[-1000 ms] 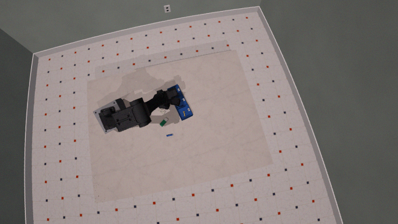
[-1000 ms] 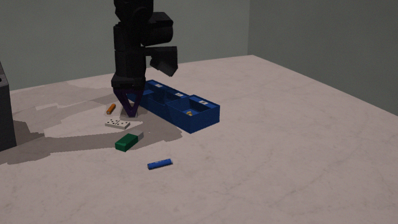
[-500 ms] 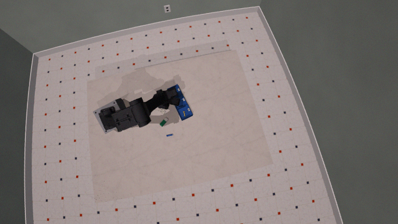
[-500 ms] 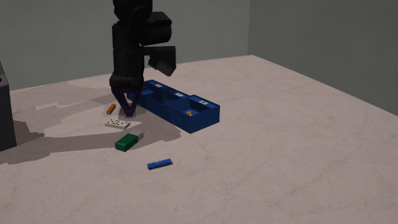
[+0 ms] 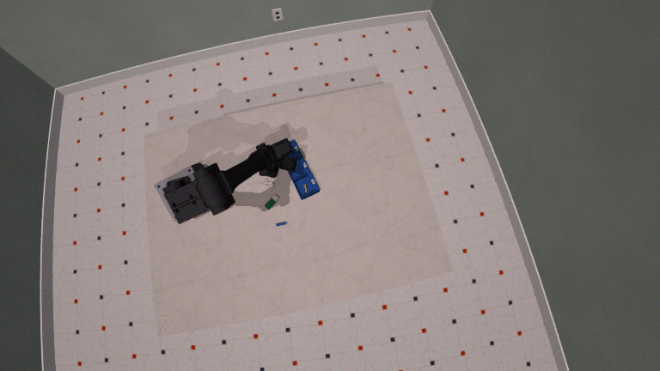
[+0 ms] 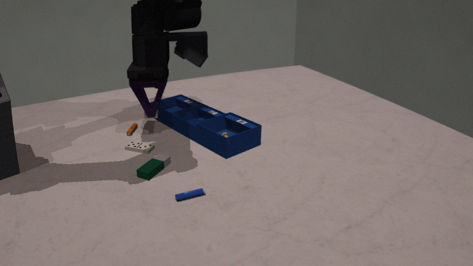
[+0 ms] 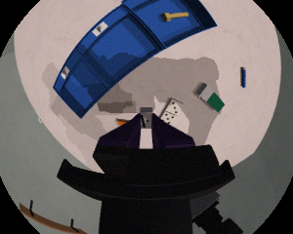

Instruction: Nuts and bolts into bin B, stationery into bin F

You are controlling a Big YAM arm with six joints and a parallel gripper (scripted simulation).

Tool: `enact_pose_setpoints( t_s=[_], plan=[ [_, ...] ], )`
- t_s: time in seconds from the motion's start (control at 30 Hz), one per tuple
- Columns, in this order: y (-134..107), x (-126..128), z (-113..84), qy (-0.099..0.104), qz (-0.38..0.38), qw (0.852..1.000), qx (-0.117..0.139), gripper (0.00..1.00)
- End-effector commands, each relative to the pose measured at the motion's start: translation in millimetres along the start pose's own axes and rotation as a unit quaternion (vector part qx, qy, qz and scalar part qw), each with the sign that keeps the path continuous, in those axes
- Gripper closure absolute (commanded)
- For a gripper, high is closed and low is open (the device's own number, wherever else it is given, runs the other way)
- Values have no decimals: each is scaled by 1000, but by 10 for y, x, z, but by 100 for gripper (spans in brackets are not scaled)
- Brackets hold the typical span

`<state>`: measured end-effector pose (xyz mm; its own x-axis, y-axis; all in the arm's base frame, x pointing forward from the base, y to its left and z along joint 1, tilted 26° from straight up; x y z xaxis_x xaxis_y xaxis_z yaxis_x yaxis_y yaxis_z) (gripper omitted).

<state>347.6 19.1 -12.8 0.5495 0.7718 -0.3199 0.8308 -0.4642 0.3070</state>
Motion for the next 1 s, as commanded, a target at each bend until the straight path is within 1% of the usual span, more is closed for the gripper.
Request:
enact_pose_setpoints(
  t_s=[0.0, 0.03, 0.1, 0.13, 0.2, 0.23, 0.27, 0.97],
  plan=[
    [120, 94, -246, 14, 12, 1000, -17, 91],
    [134, 101, -256, 15, 12, 1000, -18, 91],
    [200, 31, -219, 11, 25, 1000, -14, 91],
    [154, 32, -139, 3, 21, 1000, -5, 91],
    [154, 32, -139, 3, 21, 1000, -5, 91],
    [42, 22, -109, -2, 10, 1000, 1, 91],
    [92, 41, -167, 7, 9, 1000, -9, 91],
    [107, 47, -180, 7, 10, 1000, -9, 91]
  ],
)
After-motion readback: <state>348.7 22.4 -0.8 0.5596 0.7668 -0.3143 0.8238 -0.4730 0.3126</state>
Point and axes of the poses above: the point where the finger pads meet when closed, its own z axis out along the fingers, its own x axis across the jaws, y = z × x, the point moved 10 cm from there along -z, back along the fingers, and after that the axes turned 4 degrees about z, right-handed, at the moved point
